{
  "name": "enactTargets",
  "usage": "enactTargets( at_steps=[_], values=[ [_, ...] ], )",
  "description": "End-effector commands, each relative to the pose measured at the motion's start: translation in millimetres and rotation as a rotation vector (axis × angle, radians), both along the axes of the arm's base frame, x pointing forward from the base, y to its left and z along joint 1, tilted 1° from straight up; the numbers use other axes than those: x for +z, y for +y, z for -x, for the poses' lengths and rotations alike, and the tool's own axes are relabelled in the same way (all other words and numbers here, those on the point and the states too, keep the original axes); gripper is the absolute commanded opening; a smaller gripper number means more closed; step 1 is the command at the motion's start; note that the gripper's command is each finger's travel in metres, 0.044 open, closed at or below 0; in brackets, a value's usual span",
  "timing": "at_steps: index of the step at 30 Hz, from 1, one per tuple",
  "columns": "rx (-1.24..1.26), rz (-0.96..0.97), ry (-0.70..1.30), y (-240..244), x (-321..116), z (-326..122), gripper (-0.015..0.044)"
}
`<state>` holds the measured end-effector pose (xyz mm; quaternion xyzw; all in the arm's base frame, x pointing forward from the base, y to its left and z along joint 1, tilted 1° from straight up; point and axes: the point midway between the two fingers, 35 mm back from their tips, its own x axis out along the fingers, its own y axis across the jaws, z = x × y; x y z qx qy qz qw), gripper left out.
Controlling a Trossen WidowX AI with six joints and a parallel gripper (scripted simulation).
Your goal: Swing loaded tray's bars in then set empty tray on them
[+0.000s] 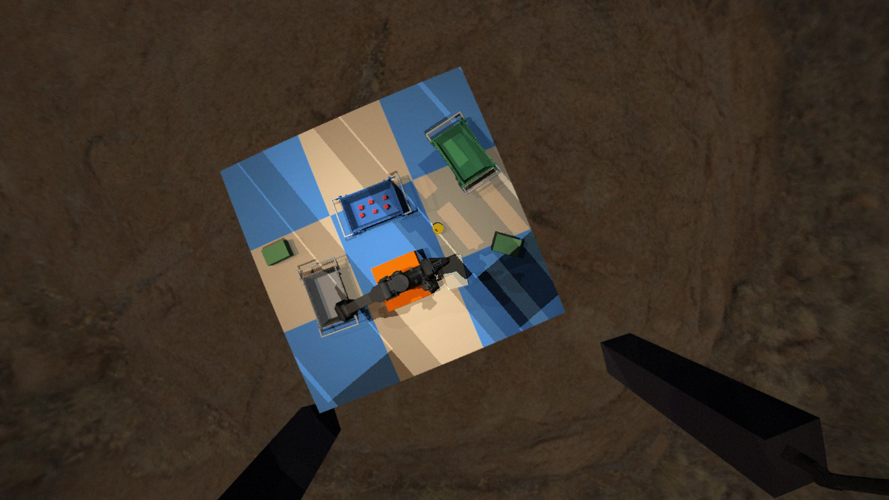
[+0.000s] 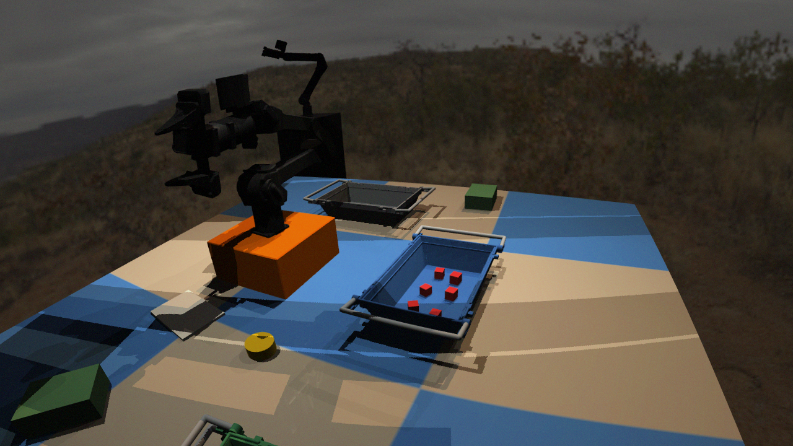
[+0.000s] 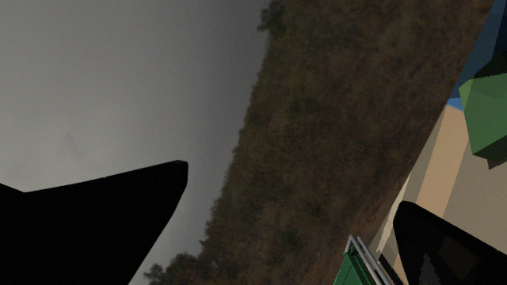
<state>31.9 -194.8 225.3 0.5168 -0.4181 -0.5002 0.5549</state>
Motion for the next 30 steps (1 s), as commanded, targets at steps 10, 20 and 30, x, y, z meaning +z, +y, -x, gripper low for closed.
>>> enactTargets(
  at_steps=[10, 20, 30],
  values=[
    [0.029, -0.061, -0.017, -4, -4, -7, 0.0138],
    [0.343, -0.220, 0.436, -19, 1, -67, 0.0080],
    [0.829, -0.267, 1.015, -27, -14, -159, 0.0080]
  ],
)
